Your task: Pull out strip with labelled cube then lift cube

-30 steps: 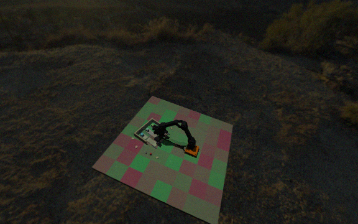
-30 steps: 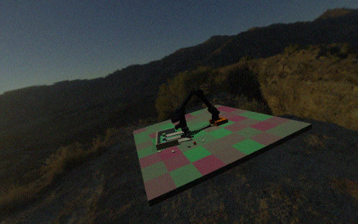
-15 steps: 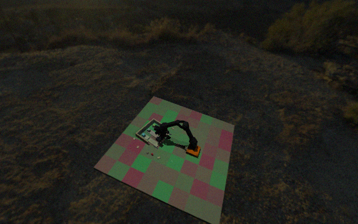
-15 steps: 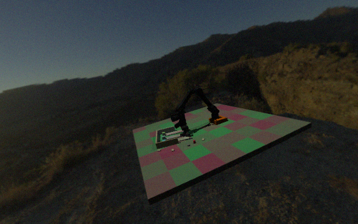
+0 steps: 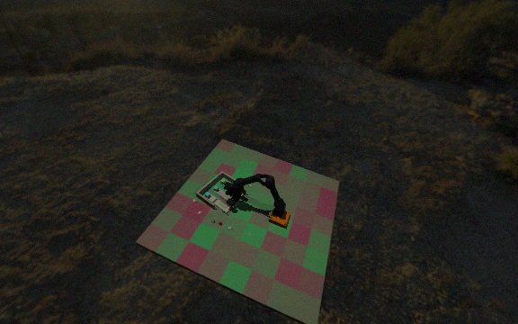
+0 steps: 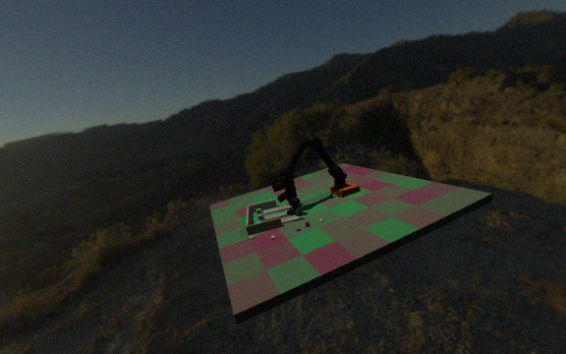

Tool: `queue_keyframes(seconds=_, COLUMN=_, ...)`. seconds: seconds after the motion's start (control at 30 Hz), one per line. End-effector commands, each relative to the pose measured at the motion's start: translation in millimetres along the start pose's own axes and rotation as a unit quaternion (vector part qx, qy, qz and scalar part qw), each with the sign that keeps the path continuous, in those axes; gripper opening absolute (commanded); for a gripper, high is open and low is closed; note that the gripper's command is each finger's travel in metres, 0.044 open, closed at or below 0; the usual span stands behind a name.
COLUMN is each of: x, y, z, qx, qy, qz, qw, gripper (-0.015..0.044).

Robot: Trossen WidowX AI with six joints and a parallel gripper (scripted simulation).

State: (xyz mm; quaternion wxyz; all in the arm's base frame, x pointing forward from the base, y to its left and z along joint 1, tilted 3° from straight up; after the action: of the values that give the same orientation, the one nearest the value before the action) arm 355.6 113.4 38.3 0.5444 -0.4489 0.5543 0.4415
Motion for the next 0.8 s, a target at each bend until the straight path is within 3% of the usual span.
queue_keyframes(seconds=0.0, x=4.1, y=10.2, z=-1.9, qx=0.000, qy=0.003, qz=0.009, qw=1.000, gripper=0.0000)
queue_keyframes(seconds=0.77, x=5.2, y=44.7, z=-7.5, qx=0.000, qy=0.003, qz=0.010, qw=1.000, gripper=0.0000)
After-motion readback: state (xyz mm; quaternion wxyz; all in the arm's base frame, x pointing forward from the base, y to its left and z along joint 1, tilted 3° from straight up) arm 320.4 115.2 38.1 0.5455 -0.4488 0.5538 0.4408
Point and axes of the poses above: the point midway between the two fingers, 35 mm back from their tips, its own x axis out along the fingers, its own z axis across the jaws, y = z × x, the point moved 5 cm from there along -x, back along the fingers, and after that the axes turned 9 degrees about x, right-handed, at the moved point
